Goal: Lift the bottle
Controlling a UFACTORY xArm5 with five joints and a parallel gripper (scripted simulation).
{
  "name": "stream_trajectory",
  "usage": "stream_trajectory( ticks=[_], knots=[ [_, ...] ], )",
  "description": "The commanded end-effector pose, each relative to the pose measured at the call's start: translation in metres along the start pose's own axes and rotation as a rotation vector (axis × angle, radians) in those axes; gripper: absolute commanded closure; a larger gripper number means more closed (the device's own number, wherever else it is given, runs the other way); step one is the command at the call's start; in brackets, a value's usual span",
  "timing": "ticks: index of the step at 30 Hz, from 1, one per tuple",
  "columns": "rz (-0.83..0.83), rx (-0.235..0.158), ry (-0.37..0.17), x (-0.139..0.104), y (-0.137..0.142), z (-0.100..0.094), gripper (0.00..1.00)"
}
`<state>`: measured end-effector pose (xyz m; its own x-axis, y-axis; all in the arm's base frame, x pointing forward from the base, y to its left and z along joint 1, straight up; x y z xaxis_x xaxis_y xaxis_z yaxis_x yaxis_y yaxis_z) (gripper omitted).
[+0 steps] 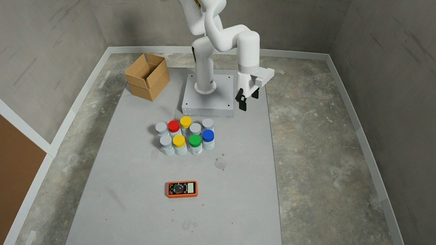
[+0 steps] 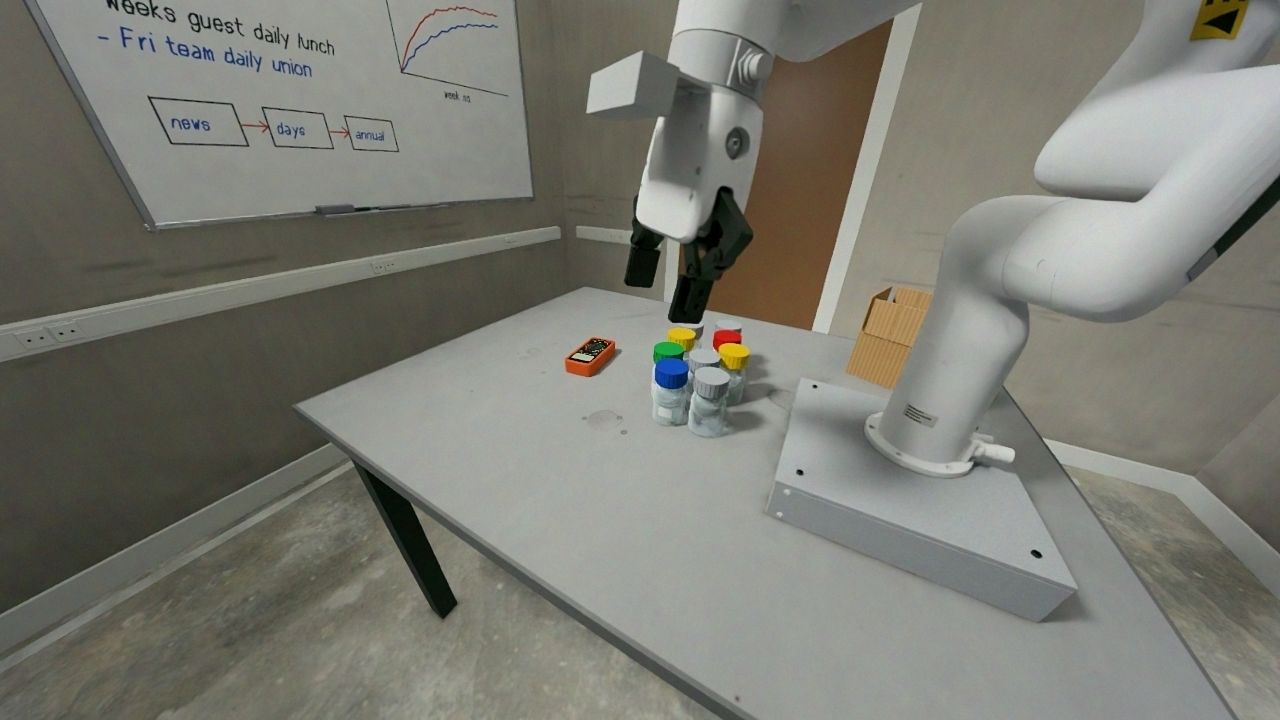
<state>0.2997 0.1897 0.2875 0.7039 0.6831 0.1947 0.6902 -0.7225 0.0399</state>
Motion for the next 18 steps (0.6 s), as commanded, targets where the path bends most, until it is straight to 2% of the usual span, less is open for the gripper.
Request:
stream_trajectory(
  ticks=[1,17,18],
  knots=[
    [0.000,-0.001,0.004,0.0010,0.0002,-0.0013,0.00],
    [0.000,-0.001,0.004,0.0010,0.0002,-0.0013,0.00],
    [0.001,-0.001,0.003,0.0007,0.0010,-0.0013,0.21]
  ],
)
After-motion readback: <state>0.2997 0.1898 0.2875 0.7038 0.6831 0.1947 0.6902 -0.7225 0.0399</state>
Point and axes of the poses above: the point where the finger pads meet when closed, its own z axis out along the fingers, its own y axis across the jaws, x = y × z, the point moved 7 cm from there along -z, back along the fingers, and after that the axes turned 8 degrees about z, right-handed, at the moved point
